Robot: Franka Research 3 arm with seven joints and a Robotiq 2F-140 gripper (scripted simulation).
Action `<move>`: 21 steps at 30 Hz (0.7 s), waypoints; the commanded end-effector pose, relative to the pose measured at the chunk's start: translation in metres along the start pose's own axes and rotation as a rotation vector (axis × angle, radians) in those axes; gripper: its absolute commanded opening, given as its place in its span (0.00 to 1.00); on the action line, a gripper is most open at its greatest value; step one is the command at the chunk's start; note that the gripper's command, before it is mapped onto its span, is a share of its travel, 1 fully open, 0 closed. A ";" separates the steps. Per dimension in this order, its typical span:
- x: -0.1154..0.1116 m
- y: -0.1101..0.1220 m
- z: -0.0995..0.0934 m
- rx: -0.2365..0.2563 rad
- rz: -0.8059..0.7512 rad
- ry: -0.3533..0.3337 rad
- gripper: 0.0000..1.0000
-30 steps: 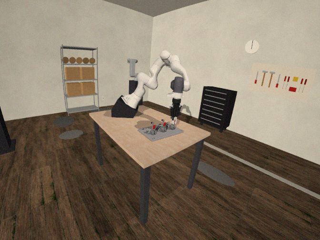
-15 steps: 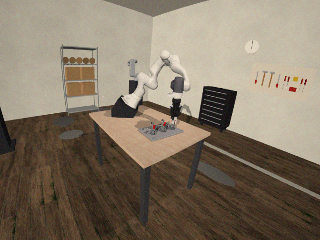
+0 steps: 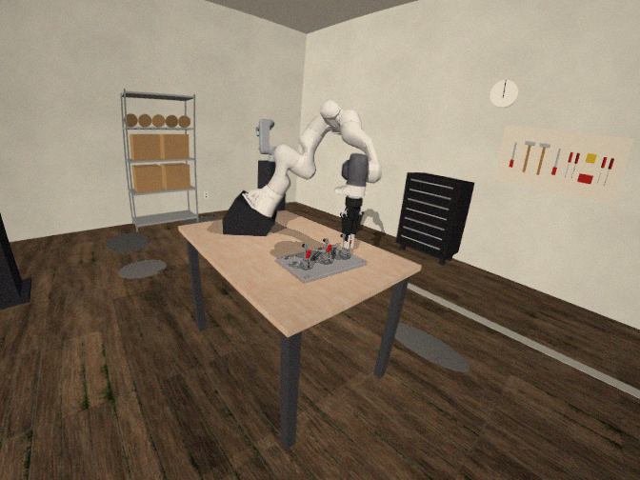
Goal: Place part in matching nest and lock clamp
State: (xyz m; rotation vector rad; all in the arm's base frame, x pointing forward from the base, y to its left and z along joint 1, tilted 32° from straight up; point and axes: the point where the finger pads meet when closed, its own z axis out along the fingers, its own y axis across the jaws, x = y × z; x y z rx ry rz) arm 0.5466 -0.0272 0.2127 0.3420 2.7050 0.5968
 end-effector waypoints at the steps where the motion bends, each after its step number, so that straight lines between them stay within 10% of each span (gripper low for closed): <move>1: -0.004 0.001 0.002 0.000 0.001 0.000 0.00; 21: -0.020 0.001 0.007 0.000 0.001 0.000 0.00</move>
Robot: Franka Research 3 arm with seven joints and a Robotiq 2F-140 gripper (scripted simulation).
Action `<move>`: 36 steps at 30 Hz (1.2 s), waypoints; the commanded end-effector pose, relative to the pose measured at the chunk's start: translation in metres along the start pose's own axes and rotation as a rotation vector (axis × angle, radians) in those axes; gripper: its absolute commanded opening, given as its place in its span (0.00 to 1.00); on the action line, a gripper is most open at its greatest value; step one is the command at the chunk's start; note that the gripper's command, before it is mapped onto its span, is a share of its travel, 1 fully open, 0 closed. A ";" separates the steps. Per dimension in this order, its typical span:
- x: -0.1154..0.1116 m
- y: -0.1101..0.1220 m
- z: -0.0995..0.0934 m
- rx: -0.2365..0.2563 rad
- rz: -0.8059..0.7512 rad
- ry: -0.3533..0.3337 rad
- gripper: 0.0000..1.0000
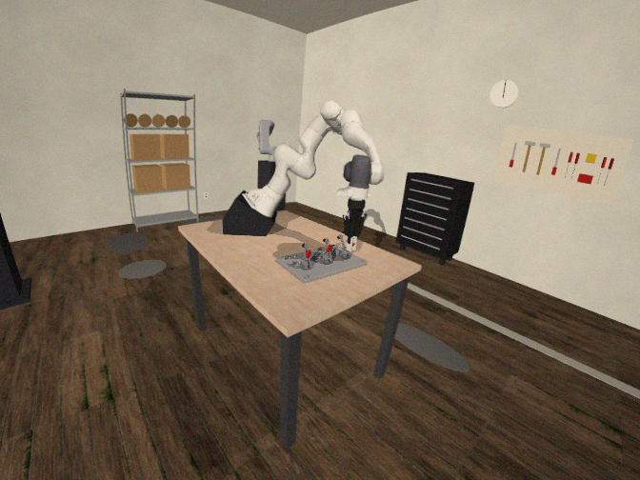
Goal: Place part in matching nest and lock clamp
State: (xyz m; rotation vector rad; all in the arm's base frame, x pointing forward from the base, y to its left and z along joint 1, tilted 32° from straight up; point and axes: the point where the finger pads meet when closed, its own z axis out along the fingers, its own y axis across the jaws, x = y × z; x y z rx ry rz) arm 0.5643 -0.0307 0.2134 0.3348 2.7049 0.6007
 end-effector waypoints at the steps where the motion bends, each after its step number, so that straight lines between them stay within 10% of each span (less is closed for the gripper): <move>1: -0.004 0.001 0.003 0.003 0.005 -0.002 0.00; 36: -0.023 0.001 0.025 0.003 0.005 -0.002 0.00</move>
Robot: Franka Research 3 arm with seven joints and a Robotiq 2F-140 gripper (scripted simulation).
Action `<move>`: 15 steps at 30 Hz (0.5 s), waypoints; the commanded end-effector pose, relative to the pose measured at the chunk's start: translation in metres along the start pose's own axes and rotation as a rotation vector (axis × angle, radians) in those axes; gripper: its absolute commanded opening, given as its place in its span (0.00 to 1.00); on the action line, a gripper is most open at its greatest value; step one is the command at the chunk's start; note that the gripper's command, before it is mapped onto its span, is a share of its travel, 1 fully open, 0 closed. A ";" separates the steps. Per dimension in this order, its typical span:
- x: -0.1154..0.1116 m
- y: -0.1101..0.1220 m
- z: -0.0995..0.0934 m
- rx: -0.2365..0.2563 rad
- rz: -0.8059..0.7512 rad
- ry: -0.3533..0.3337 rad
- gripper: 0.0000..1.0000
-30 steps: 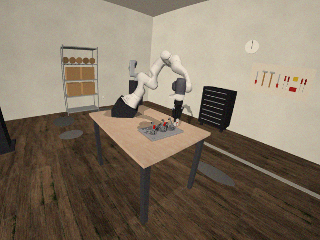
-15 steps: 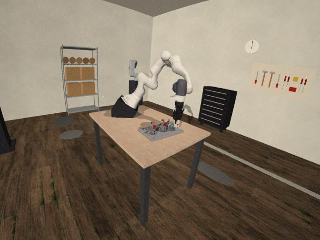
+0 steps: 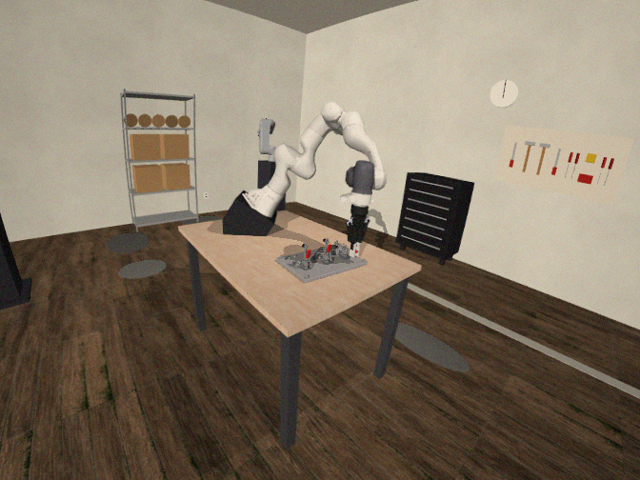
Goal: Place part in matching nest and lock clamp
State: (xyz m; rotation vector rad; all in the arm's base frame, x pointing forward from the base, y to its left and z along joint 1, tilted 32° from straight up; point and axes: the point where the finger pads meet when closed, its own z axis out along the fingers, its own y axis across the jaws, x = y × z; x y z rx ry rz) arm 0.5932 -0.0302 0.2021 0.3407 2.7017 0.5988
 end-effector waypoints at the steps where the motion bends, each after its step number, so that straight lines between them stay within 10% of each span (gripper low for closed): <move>1: 0.000 0.001 0.004 0.002 0.001 0.002 0.00; 15: -0.001 0.001 0.007 0.002 0.001 0.002 0.00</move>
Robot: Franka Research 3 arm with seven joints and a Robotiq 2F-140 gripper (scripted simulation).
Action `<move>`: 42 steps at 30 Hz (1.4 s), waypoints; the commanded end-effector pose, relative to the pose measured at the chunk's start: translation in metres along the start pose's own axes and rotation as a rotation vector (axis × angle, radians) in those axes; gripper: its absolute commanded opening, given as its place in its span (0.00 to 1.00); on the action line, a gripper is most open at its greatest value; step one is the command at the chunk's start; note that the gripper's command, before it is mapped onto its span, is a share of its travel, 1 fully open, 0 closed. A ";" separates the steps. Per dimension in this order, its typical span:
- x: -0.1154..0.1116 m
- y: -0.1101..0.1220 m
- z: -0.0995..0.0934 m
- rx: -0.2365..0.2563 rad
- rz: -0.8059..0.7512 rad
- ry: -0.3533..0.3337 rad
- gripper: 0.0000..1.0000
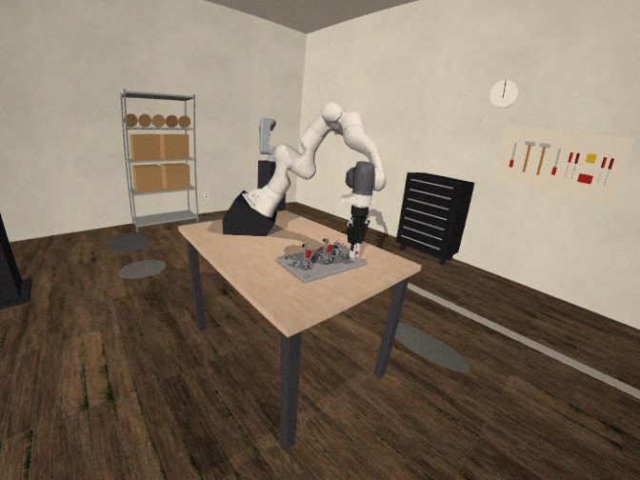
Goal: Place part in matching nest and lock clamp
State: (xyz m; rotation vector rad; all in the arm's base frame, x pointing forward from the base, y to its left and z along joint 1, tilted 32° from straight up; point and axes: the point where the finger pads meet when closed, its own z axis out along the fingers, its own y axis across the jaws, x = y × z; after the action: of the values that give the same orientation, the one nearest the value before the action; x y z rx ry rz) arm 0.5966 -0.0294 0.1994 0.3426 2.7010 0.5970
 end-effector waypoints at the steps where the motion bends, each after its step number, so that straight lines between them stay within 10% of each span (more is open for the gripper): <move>1: 0.001 0.001 0.003 0.001 0.001 0.003 0.00; 42: -0.002 0.001 0.010 0.001 0.001 0.003 0.00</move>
State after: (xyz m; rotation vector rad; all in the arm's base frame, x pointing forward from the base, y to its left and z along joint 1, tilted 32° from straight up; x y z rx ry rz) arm 0.6007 -0.0282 0.1955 0.3425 2.7018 0.5977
